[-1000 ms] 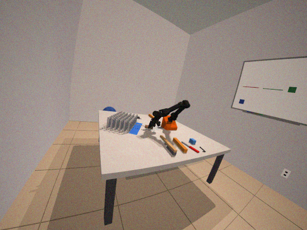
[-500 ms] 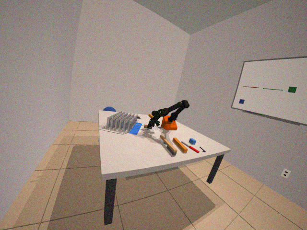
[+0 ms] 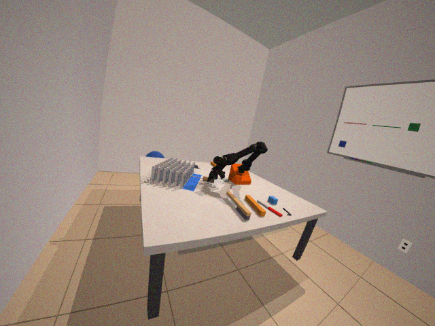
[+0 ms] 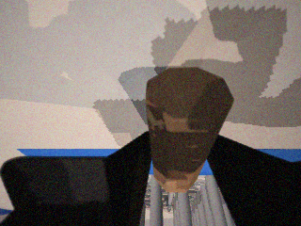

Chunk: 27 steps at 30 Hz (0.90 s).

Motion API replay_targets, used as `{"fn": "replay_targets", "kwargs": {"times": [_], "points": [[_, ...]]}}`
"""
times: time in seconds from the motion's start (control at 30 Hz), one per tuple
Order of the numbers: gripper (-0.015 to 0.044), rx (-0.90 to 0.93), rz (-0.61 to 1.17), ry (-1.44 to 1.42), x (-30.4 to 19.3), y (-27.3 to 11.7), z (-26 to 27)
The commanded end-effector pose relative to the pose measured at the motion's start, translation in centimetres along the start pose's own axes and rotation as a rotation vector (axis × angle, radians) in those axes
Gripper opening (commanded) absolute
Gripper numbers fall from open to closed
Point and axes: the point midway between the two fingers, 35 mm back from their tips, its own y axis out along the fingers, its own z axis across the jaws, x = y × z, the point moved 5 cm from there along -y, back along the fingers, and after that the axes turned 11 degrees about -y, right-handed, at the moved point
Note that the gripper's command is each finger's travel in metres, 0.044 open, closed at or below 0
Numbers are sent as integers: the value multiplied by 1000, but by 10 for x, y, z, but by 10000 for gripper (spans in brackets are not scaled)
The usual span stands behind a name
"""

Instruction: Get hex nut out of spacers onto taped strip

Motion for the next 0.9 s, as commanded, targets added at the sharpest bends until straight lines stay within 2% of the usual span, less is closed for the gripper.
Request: {"fn": "replay_targets", "kwargs": {"times": [0.0,0.87], "points": [[0,-7,5,-7,-4,1,-1],[0,-7,6,-8,-19,9,2]]}}
